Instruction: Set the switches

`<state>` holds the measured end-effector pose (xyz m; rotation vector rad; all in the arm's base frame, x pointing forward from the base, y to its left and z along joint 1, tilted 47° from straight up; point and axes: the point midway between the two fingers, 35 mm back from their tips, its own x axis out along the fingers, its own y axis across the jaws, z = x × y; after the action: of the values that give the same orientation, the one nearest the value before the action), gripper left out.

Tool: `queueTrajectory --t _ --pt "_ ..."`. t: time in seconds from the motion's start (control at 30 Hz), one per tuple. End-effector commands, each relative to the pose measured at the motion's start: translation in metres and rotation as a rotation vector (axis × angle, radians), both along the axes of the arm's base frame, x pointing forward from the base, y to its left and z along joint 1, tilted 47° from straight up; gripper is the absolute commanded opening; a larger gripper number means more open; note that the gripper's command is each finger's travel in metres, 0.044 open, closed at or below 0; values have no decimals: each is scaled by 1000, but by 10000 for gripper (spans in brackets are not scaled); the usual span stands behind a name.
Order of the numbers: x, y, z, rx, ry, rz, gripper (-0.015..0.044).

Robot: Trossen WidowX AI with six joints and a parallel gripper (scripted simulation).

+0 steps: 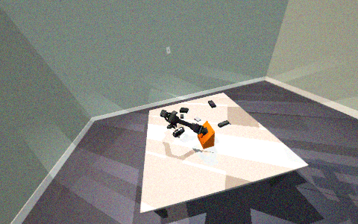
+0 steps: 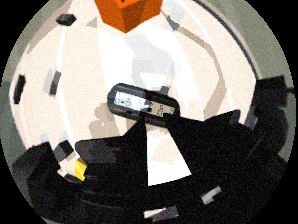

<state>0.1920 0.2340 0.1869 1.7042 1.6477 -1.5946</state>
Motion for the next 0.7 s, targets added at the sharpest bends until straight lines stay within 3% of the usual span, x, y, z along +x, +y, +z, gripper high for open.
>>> queueTrajectory --t 0.0,0.2,0.3,0.67 --pt "-14 5 5 153 -241 234 210" --pt "-37 11 14 394 -756 664 368" --pt "-39 12 15 416 -816 710 440" --pt "-39 16 11 416 -815 710 440"
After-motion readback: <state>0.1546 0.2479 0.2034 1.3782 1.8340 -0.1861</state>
